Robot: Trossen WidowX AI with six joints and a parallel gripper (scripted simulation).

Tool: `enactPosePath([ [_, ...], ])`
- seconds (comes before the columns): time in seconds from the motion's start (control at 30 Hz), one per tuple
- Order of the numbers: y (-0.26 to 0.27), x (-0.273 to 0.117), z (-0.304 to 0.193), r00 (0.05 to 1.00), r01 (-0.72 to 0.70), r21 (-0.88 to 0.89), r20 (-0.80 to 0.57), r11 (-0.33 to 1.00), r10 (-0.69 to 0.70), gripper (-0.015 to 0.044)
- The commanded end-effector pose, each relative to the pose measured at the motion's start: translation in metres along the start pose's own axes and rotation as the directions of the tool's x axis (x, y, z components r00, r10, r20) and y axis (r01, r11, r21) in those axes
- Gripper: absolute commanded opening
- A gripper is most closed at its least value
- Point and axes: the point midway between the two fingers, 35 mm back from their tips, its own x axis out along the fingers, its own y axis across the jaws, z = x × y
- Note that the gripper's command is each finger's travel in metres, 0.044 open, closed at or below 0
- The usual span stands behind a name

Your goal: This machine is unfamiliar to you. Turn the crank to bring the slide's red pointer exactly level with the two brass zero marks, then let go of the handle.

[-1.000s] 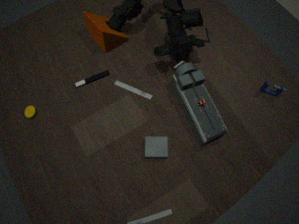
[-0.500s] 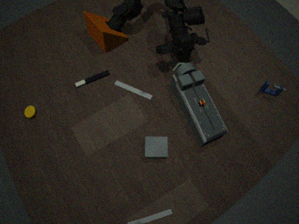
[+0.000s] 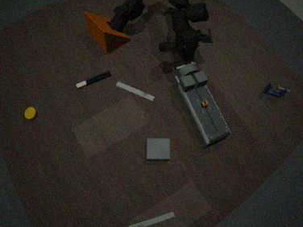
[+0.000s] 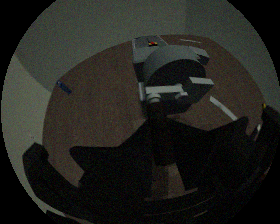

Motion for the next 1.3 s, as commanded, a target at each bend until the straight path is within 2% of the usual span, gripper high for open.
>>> enactPosePath([
  [0.0, -0.001, -0.007, 0.007, 1.000, -0.001, 0.000, 0.012, 1.000, 0.001, 0.0000],
  [1.27, -0.036, -0.019, 0.018, 1.000, 0.001, 0.000, 0.011, 1.000, -0.001, 0.0000],
])
